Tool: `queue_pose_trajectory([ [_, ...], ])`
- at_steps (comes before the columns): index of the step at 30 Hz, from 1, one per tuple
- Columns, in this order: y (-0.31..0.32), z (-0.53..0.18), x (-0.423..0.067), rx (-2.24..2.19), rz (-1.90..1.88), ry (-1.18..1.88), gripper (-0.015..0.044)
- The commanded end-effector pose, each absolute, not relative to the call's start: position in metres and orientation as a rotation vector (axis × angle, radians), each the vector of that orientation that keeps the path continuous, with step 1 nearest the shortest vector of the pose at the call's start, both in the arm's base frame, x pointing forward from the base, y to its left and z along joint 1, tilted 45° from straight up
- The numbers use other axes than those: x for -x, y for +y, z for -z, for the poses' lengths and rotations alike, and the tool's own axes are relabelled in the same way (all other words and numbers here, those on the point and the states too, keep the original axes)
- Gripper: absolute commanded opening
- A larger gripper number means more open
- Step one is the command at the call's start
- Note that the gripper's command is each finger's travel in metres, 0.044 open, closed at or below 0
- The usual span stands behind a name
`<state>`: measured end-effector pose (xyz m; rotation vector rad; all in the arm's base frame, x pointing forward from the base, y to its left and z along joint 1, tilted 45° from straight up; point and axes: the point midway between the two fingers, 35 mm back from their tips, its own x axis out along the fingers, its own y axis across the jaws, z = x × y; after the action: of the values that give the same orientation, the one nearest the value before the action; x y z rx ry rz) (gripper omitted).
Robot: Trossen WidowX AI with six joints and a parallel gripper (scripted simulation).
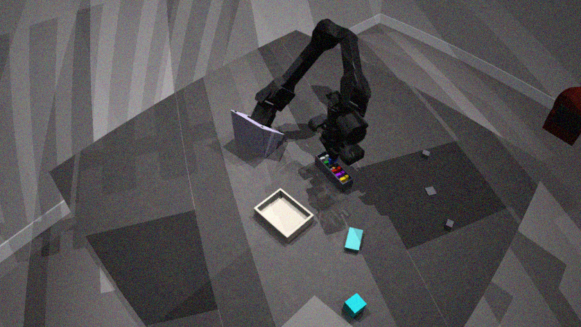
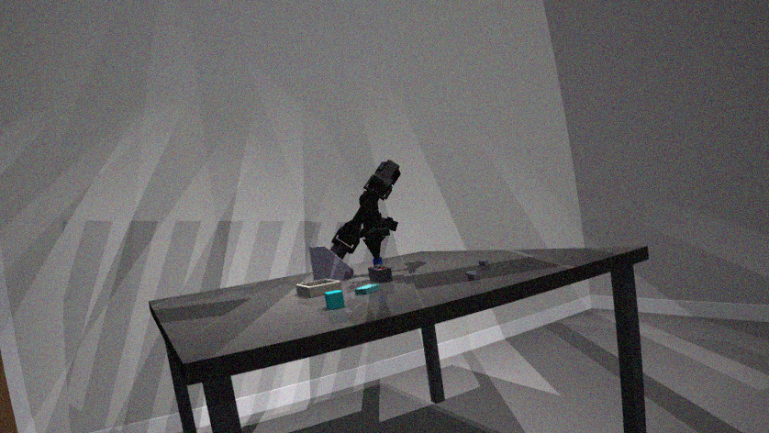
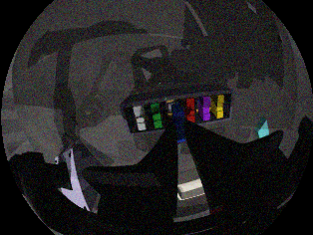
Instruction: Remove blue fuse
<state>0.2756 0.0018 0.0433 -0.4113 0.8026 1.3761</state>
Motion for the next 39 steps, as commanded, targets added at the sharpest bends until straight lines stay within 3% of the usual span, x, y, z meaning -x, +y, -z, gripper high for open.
queue_pose_trajectory([
  [1,0.000,-0.045,-0.275,0.419,-1.380,0.803,0.0000],
  [22,-0.018,-0.062,-0.276,0.419,-1.380,0.804,0.0000],
  [39,-0.087,-0.008,-0.294,0.433,-1.368,0.817,0.0000],
])
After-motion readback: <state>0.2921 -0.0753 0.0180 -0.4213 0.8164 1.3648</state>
